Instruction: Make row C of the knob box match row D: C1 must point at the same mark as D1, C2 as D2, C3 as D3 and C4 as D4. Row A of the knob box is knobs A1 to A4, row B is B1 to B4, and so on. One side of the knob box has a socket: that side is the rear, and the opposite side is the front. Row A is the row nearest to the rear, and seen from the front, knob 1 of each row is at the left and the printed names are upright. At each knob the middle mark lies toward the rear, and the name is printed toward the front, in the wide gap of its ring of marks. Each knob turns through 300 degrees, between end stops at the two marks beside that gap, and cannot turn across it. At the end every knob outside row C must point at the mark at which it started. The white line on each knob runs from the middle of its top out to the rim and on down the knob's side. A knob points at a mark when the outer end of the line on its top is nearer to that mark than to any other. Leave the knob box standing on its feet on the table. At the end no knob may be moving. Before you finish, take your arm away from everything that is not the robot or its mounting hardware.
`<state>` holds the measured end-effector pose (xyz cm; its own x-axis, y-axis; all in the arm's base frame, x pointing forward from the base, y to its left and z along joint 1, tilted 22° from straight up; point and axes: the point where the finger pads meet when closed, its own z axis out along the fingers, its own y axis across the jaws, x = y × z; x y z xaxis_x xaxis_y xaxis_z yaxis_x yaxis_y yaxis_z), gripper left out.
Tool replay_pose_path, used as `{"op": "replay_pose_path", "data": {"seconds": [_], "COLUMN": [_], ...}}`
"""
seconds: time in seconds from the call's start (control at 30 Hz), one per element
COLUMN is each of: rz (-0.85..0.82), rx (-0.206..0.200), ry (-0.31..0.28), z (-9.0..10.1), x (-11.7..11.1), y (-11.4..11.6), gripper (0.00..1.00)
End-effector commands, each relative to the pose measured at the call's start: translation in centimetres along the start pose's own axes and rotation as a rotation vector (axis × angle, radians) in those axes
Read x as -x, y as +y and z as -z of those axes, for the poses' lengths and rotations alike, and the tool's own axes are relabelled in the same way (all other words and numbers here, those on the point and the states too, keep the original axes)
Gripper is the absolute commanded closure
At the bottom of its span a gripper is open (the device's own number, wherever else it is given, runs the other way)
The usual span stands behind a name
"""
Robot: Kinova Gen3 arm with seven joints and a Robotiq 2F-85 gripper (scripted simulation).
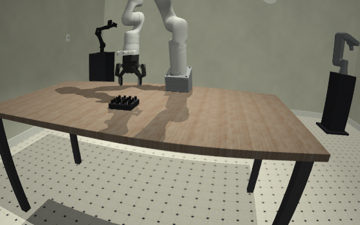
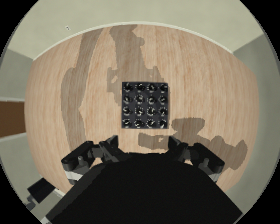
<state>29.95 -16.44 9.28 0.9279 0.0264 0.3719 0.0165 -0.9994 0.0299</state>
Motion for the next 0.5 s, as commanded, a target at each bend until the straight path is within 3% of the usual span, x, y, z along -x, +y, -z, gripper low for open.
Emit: {"op": "replay_pose_path", "data": {"seconds": [0.0,0.47], "rz": [0.024,0.042], "rx": [-0.009,-0.017], "ry": [-0.01,0.008], "z": [0.4,1.9], "x": [-1.4,-4.6], "y": [-0.9,-3.3], "gripper": [0.0,0.0]}}
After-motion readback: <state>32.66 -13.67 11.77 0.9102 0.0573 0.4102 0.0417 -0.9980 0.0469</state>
